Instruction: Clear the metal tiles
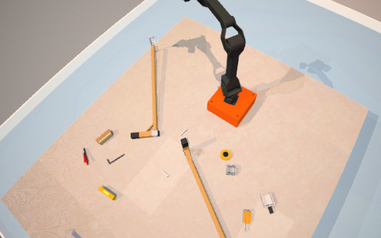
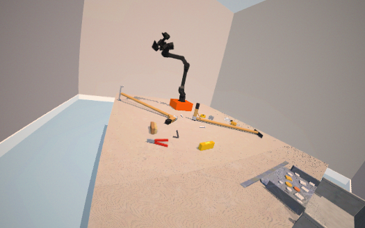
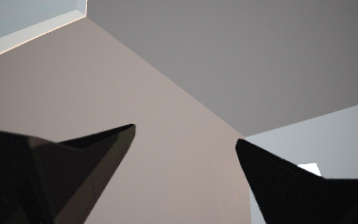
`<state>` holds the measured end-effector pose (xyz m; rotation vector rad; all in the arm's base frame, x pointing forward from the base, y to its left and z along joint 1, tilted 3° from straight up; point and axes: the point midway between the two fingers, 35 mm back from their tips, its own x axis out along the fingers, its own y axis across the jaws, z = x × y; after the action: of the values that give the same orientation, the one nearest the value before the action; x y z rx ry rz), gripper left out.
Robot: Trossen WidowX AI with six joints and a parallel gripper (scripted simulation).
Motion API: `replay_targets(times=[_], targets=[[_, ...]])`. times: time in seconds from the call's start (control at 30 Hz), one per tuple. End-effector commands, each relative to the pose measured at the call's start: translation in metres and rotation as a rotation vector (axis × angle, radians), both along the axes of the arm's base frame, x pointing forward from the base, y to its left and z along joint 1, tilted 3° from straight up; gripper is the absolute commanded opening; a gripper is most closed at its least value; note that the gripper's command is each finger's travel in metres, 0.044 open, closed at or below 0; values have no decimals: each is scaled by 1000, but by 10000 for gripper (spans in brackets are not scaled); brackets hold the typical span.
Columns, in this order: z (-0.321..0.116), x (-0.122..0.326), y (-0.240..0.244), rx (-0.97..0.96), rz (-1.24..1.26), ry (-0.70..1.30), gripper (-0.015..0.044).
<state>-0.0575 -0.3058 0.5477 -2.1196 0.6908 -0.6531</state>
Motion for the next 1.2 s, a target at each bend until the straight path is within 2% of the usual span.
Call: replay_targets(times=[0.0, 0.4, 0.7, 1.17], targets=[[7, -3, -3, 15, 1, -9, 440], [30, 2, 2, 15, 3, -9, 440], [39, 40, 10, 13, 102, -21, 440], [48, 79, 11, 81, 229, -153, 440]])
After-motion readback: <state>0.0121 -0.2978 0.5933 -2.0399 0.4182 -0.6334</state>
